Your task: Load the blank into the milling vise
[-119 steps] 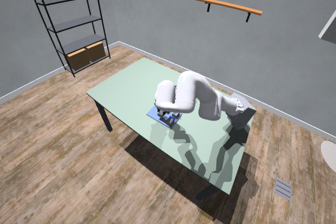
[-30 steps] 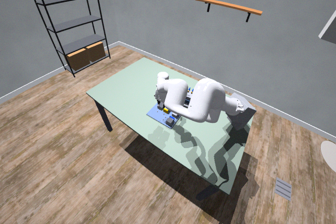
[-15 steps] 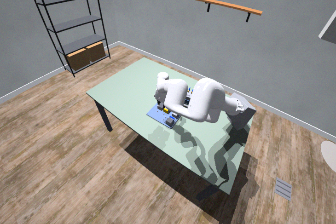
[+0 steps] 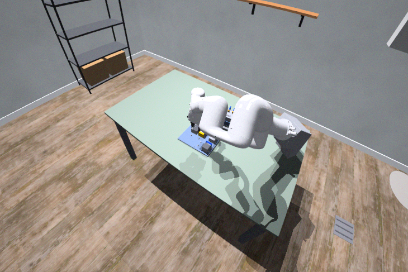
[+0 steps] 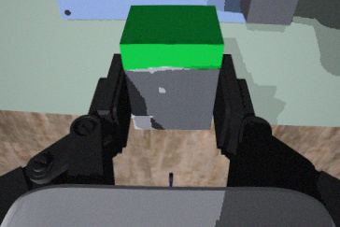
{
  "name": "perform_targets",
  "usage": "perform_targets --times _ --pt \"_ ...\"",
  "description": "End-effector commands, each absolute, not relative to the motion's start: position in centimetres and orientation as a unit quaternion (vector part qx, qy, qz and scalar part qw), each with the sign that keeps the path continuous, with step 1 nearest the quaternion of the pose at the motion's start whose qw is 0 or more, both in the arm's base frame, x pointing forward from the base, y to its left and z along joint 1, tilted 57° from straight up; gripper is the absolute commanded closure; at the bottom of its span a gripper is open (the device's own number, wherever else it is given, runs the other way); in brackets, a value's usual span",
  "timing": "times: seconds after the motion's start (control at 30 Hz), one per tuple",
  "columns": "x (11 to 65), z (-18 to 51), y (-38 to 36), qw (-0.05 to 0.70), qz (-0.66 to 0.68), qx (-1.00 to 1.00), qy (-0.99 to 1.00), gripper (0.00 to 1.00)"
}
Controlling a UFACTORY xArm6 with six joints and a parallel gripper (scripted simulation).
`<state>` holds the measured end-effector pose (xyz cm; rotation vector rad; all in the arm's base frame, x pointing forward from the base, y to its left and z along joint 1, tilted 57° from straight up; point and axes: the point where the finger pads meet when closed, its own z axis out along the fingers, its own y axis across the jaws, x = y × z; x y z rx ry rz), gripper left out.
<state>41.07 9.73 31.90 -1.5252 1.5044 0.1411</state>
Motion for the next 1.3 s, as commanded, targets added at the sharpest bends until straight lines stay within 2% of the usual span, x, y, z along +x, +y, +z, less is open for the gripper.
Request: perform_targets --times 0.0,0.37,1.27 --pt "41.1 32.0 9.8 0.479 0.046 -0.638 0.601 1.00" --pt "41.2 31.9 9.8 0.480 0.035 -0.652 0.586 1.00" --pt "45.1 26.3 2.6 0.480 0.035 -0.652 0.587 1.00"
